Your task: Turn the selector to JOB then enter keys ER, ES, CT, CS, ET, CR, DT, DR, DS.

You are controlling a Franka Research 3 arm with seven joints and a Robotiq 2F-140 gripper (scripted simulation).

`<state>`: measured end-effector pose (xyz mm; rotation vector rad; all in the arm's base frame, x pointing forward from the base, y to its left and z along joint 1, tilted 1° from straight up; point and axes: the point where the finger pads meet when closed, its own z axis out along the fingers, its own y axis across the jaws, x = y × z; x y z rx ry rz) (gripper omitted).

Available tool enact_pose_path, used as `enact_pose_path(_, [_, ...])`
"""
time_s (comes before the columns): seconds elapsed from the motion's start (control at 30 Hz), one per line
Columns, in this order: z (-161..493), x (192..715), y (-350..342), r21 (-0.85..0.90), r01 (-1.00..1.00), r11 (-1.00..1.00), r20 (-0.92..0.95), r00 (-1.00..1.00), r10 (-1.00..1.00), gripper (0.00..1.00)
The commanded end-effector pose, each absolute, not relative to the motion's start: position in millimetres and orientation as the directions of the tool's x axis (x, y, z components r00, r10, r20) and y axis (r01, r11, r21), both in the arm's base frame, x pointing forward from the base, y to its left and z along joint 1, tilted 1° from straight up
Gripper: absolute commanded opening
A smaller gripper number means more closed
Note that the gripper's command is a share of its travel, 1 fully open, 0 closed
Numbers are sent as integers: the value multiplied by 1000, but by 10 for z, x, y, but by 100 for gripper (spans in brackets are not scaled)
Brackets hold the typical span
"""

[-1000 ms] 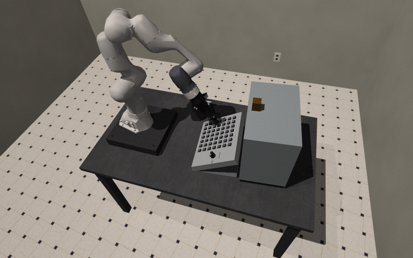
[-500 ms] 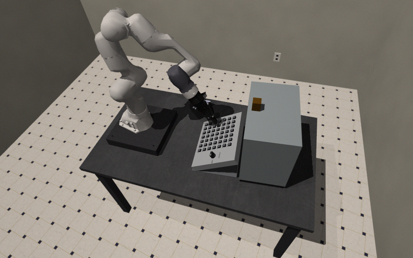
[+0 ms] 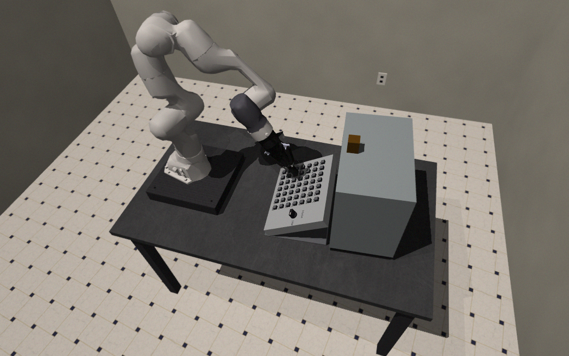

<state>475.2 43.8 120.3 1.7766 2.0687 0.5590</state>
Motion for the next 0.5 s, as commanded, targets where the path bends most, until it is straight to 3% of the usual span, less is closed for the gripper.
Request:
enact_pose_path(0.0, [1177,4756,464,505,855,118,1,-138,990,10])
enact_pose_path(0.47, [1029,4844,476,506,855,118,1,-138,990,10])
